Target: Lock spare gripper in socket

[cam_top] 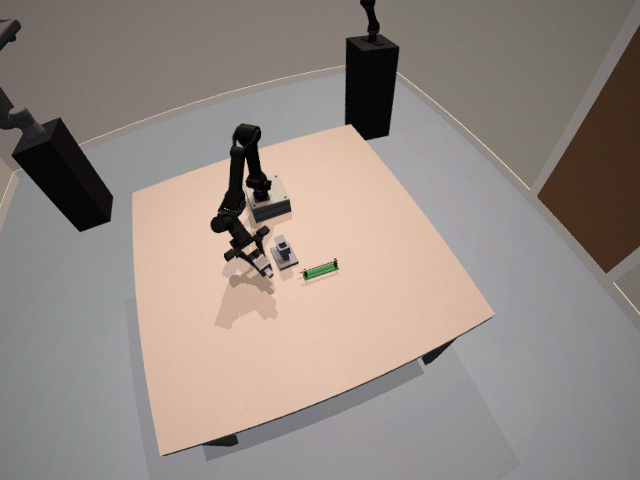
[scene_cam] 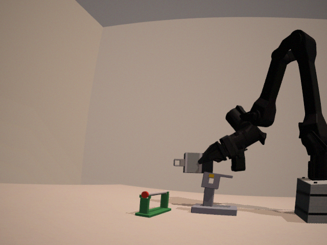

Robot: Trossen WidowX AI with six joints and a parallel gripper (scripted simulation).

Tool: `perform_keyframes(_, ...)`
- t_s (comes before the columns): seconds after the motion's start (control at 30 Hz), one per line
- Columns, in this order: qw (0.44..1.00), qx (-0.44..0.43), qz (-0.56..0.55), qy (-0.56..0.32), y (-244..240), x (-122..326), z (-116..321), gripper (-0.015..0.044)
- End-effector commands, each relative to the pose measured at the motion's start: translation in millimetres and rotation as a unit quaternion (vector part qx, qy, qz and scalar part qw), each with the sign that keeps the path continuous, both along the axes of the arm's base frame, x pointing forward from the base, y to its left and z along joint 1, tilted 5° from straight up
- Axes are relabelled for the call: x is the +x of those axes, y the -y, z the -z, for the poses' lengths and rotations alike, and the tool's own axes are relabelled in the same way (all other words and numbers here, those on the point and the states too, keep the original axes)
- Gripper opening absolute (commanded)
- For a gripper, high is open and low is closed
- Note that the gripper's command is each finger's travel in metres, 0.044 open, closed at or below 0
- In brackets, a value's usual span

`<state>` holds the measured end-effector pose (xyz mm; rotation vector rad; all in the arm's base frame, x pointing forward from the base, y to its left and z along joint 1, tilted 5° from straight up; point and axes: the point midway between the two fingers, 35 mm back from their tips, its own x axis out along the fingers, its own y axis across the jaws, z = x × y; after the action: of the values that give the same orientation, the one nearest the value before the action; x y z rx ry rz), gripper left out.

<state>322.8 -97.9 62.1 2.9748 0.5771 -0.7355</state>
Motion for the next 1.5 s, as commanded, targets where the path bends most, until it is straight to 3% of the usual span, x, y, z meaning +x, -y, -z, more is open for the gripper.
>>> perform_keyframes(0.0, 1.000, -0.008, -0.005, 0.016, 0.0, 0.4, -18.8, 0.0000)
perform_keyframes(0.57, 1.000, -0.009, -0.004, 0.004, -1.2, -1.7, -12.0, 0.0000)
perform_keyframes(1.47, 0.931, -0.311, -0.179, 0.066, -30.1, 0.5, -32.0, 0.0000)
